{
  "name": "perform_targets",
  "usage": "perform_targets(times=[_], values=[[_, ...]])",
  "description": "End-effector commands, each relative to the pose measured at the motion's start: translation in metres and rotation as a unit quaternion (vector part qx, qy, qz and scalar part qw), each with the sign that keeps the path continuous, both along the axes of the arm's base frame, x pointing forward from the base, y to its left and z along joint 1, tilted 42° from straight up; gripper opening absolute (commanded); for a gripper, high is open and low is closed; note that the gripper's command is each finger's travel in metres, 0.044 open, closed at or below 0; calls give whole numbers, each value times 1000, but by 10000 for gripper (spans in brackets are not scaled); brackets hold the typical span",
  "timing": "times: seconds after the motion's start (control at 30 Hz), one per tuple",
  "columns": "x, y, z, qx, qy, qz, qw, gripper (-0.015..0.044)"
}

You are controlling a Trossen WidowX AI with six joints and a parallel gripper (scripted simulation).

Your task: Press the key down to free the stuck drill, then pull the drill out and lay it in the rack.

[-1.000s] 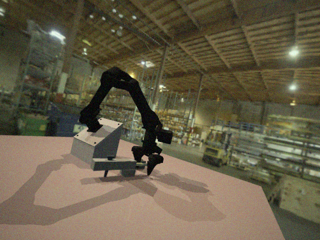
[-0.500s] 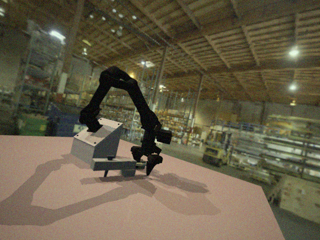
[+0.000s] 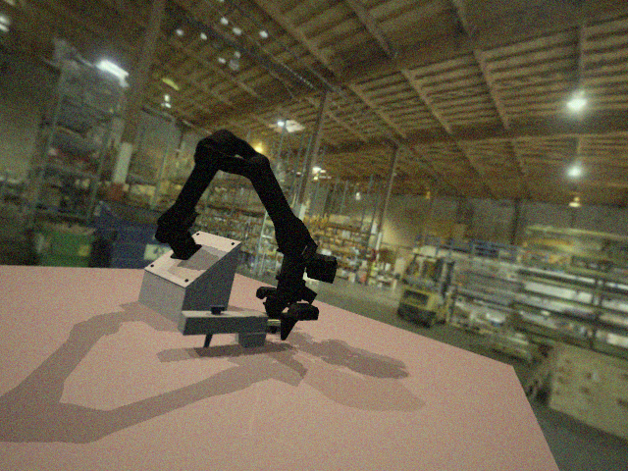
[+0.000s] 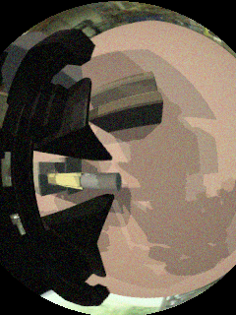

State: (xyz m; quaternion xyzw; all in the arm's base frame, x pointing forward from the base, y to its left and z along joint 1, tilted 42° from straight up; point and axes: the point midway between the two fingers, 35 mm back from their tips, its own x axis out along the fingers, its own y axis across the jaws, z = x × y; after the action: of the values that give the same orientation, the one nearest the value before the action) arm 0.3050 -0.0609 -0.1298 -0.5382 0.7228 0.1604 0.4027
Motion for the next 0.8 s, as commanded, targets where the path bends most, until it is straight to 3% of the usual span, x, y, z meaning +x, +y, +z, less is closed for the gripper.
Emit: perform_targets(times=[0.0, 0.07, 0.17, 0.77], values=[[0, 0, 0, 0, 0, 0, 1000, 73], [0, 0, 0, 0, 0, 0, 1000, 20], [0, 0, 0, 0, 0, 0, 1000, 0], [-1, 2, 2, -2, 3, 2, 1000, 0]])
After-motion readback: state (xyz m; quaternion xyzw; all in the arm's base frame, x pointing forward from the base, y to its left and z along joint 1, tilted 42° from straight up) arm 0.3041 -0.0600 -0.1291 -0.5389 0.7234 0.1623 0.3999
